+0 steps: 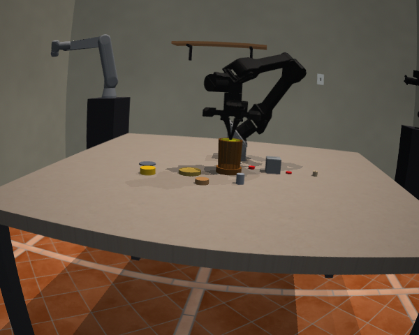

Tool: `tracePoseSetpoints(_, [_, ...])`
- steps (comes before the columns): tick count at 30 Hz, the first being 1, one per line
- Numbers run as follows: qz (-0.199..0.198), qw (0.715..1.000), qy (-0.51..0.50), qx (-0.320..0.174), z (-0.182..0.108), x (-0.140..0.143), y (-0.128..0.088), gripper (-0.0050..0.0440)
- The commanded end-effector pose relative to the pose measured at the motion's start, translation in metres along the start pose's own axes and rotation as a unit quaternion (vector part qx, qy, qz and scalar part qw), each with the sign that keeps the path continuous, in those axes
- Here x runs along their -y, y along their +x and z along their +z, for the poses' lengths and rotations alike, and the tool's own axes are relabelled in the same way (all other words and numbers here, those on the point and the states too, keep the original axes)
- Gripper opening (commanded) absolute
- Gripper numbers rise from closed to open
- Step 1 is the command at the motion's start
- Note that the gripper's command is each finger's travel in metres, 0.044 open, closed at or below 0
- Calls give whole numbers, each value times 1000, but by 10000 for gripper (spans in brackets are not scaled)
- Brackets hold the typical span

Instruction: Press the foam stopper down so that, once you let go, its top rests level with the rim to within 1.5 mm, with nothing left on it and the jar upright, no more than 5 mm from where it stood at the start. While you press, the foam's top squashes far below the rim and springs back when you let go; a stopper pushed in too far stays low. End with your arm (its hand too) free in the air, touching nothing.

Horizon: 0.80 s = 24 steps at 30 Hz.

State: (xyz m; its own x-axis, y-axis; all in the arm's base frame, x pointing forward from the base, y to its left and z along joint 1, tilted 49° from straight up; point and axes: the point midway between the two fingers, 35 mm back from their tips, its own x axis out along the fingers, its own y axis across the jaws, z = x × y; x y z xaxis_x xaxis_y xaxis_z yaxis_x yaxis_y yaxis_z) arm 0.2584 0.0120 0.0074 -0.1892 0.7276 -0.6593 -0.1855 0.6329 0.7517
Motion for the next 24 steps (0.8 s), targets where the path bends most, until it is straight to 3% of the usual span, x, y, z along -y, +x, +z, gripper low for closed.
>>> tracePoseSetpoints(1, [2, 1000, 2, -5, -2, -1, 4, 0])
tracePoseSetpoints(5, [1, 1000, 2, -5, 1, 0, -15, 0])
tracePoseSetpoints(9, [1, 1000, 2, -5, 2, 1, -56, 0])
tracePoseSetpoints(13, [2, 1000, 2, -5, 2, 0, -69, 0])
tracePoseSetpoints(24, [1, 1000, 3, 0, 1, 0, -68, 0])
